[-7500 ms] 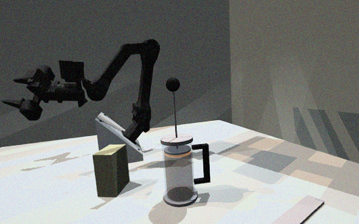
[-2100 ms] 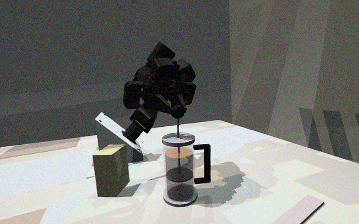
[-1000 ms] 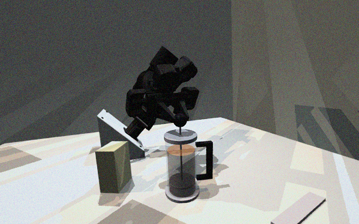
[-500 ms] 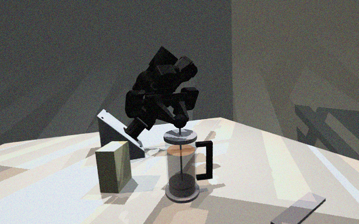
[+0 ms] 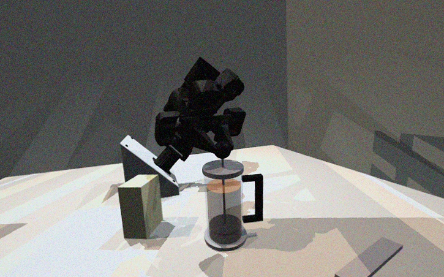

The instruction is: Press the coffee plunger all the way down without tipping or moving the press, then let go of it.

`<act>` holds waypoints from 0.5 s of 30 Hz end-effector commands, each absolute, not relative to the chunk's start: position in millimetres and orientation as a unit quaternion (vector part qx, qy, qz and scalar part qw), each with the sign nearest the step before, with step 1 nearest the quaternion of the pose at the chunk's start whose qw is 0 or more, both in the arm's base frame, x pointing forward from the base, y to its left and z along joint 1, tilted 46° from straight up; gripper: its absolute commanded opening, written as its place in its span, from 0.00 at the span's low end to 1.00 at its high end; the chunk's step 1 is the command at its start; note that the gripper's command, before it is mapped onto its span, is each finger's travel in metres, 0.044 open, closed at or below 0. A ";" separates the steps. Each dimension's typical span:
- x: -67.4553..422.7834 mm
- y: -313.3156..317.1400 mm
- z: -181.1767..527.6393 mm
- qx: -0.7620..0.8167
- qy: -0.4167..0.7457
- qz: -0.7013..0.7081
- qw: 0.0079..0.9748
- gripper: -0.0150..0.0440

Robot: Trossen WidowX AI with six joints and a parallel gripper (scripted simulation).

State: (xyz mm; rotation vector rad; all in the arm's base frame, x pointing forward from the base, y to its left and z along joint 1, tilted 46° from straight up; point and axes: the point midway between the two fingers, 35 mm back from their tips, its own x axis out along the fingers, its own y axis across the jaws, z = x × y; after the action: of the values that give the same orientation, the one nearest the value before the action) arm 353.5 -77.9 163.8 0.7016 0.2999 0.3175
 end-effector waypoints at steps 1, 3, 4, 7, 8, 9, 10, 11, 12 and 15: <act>353.5 -77.8 163.7 0.341 0.146 0.154 0.916 0.56; 353.5 -77.8 163.7 0.341 0.146 0.154 0.916 0.65; 353.5 -77.8 163.7 0.341 0.146 0.154 0.916 0.69; 353.5 -77.8 163.7 0.341 0.146 0.154 0.916 0.83; 353.5 -77.8 163.7 0.341 0.146 0.154 0.916 0.87; 353.5 -77.8 163.7 0.341 0.146 0.154 0.916 0.92; 353.5 -77.8 163.7 0.341 0.146 0.154 0.916 0.96; 353.5 -77.8 163.7 0.341 0.146 0.154 0.916 1.00; 353.5 -77.8 163.7 0.341 0.146 0.154 0.916 1.00; 353.1 -79.8 165.2 0.341 0.147 0.154 0.916 1.00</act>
State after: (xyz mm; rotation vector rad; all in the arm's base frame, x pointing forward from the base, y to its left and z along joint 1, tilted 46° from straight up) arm 353.2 -77.2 163.8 0.7043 0.3024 0.3218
